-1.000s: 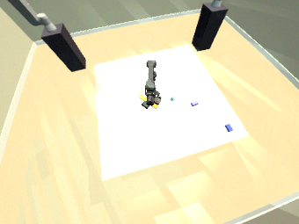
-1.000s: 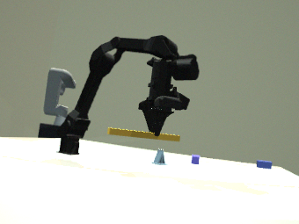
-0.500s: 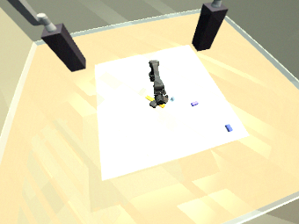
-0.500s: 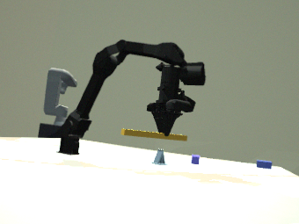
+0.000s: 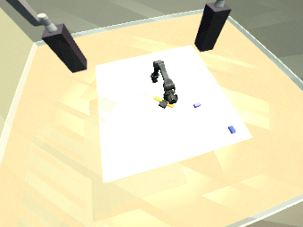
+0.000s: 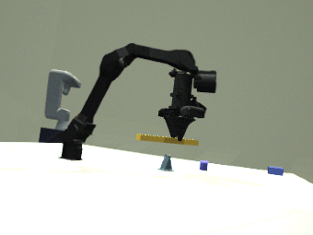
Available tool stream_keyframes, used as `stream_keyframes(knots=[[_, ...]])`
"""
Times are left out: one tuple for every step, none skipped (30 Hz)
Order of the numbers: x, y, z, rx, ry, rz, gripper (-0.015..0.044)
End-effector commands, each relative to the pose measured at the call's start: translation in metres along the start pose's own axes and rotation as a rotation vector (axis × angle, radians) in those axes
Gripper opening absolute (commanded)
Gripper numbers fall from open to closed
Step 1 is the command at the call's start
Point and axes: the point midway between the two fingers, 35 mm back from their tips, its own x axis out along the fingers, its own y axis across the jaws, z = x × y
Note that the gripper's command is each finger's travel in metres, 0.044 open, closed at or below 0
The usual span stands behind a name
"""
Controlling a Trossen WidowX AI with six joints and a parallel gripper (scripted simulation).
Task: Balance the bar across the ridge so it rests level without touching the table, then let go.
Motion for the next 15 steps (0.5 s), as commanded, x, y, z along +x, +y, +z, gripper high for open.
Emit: stream_keyframes(knots=[[-0.002, 0.013, 0.01, -0.011, -0.005, 0.002, 0.0], [-0.002, 0.016, 0.012, -0.015, -0.005, 0.002, 0.0], [-0.002, 0.019, 0.015, -0.018, -0.006, 0.002, 0.0], [-0.002, 0.023, 0.017, -0.022, -0.006, 0.002, 0.0], [-0.002, 0.026, 0.019, -0.025, -0.006, 0.002, 0.0], [-0.002, 0.029, 0.022, -0.029, -0.006, 0.003, 0.0], [-0.002, 0.032, 0.024, -0.033, -0.006, 0.003, 0.0], [-0.003, 0.035, 0.026, -0.036, -0.006, 0.003, 0.0], [-0.003, 0.039, 0.028, -0.04, -0.007, 0.003, 0.0], [-0.003, 0.042, 0.031, -0.044, -0.007, 0.004, 0.0], [-0.003, 0.045, 0.033, -0.047, -0.007, 0.004, 0.0], [-0.003, 0.049, 0.035, -0.051, -0.007, 0.004, 0.0], [-0.003, 0.052, 0.037, -0.054, -0.007, 0.005, 0.0], [-0.003, 0.056, 0.039, -0.058, -0.008, 0.005, 0.0], [-0.003, 0.059, 0.041, -0.062, -0.008, 0.005, 0.0]])
